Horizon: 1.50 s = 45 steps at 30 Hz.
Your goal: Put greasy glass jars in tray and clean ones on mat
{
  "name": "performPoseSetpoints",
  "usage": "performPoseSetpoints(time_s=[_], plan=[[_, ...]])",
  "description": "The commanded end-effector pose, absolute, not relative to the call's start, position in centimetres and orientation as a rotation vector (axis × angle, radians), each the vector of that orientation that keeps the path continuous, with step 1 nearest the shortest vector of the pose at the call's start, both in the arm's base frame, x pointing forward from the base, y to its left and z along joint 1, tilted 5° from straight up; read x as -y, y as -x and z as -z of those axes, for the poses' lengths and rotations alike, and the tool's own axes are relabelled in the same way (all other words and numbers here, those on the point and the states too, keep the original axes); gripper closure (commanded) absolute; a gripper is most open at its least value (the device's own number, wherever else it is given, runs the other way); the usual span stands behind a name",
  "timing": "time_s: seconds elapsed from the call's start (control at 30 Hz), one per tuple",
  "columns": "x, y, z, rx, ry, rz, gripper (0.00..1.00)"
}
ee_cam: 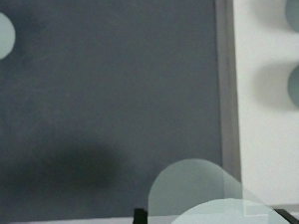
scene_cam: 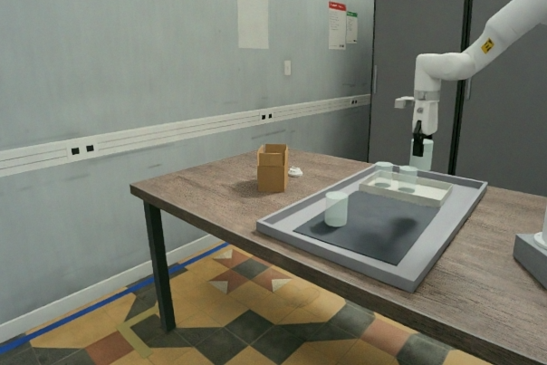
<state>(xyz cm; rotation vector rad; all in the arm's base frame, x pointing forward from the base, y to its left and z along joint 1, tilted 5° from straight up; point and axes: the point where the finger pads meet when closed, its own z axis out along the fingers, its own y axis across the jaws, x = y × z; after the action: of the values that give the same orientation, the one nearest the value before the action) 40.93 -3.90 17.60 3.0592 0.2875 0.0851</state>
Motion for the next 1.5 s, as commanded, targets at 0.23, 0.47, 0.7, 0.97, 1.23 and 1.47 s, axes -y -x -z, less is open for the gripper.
performPoseSetpoints(time_s=[0.23,0.47,0.7,0.97,1.23,1.47], plan=[[7.6,-41.8,-18.0,-0.288,-3.060,-0.090,1.00],[9.2,-42.2,-18.1,-0.288,-3.060,-0.090,1.00],[11.5,-42.6,-18.3,-0.288,-3.060,-0.090,1.00],[13.8,-43.1,-18.5,-0.288,-3.060,-0.090,1.00],[16.0,-43.6,-18.6,-0.288,-3.060,-0.090,1.00],[18.3,-44.0,-18.8,-0.288,-3.060,-0.090,1.00]])
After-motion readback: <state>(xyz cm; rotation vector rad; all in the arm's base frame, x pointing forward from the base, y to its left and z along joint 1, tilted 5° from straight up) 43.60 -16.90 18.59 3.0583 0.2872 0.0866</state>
